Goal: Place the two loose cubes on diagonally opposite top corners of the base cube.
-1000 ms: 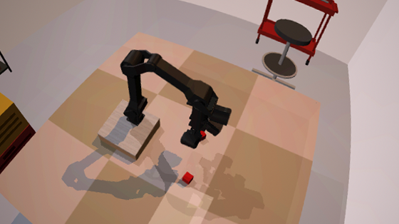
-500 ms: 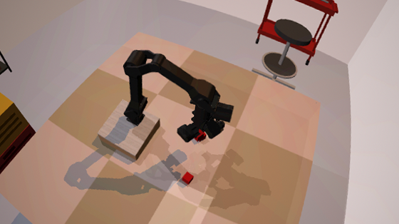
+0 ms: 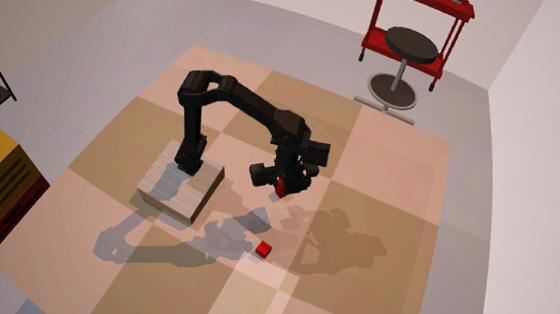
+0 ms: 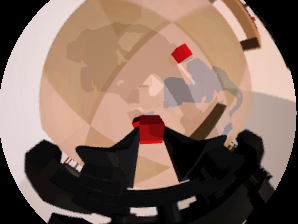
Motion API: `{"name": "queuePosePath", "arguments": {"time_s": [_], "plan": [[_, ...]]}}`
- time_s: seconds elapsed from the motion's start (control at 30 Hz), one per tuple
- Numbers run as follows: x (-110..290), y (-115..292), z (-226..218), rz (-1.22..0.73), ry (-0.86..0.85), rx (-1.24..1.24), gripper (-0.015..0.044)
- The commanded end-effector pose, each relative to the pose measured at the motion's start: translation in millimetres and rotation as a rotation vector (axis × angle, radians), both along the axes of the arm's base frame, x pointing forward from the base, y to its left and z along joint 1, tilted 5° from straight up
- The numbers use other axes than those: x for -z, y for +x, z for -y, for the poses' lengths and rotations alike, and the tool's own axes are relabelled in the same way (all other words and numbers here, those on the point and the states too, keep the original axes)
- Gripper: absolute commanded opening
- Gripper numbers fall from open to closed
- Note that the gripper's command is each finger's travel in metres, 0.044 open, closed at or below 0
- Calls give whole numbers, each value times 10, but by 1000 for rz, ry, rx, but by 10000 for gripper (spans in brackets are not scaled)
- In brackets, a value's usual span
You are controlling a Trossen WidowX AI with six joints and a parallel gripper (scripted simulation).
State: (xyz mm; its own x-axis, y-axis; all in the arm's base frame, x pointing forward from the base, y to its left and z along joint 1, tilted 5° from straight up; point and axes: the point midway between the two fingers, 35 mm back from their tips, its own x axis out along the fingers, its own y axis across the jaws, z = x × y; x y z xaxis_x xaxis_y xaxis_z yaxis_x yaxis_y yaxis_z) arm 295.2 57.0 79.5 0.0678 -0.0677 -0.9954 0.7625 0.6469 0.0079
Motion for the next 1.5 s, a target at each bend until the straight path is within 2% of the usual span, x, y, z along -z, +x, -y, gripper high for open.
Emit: {"name": "queuePosePath", "arguments": {"time_s": [0.0,0.43,0.83,1.23,1.47], "plan": [[37,-6,-36,3,3,93,105],[129,4,-179,31,31,472,105],[134,5,-181,31,31,477,105],[382,15,-140,32,31,487,105],[396,15,-138,32,31,487,105]]}}
